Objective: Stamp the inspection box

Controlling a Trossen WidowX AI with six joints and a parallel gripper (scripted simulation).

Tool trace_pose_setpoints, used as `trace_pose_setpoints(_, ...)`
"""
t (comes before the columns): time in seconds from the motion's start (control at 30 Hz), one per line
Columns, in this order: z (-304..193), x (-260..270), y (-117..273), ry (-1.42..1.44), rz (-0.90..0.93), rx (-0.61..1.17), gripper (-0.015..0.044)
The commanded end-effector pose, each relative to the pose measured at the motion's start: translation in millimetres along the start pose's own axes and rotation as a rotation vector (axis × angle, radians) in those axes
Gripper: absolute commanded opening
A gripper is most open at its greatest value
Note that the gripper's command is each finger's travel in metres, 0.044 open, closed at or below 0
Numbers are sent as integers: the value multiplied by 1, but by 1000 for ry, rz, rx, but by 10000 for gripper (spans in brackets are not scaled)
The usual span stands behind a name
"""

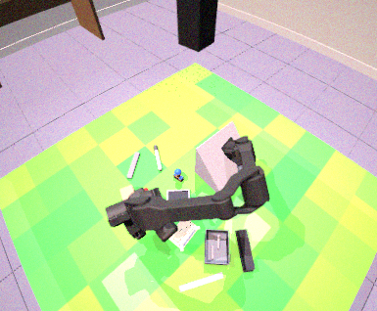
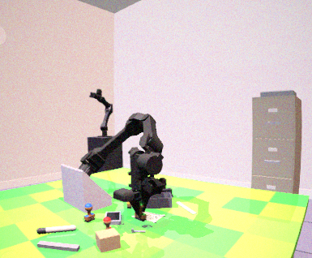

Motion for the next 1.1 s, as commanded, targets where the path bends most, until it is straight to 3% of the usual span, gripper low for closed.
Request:
trace_pose_setpoints(0.0,1,-1,4,4,-3,-5,0)
trace_pose_setpoints(1.07,0,-1,20,4,-2,-5,0)
Point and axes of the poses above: the point midway between the two fingers, 35 mm back from their tips, its own y axis back along the fingers, its own x axis across the jaws, z = x × y, the point moved 10 cm from there along y, back along the fingers, and after that the axes turned 13 degrees about -y, right-handed, at the moved point
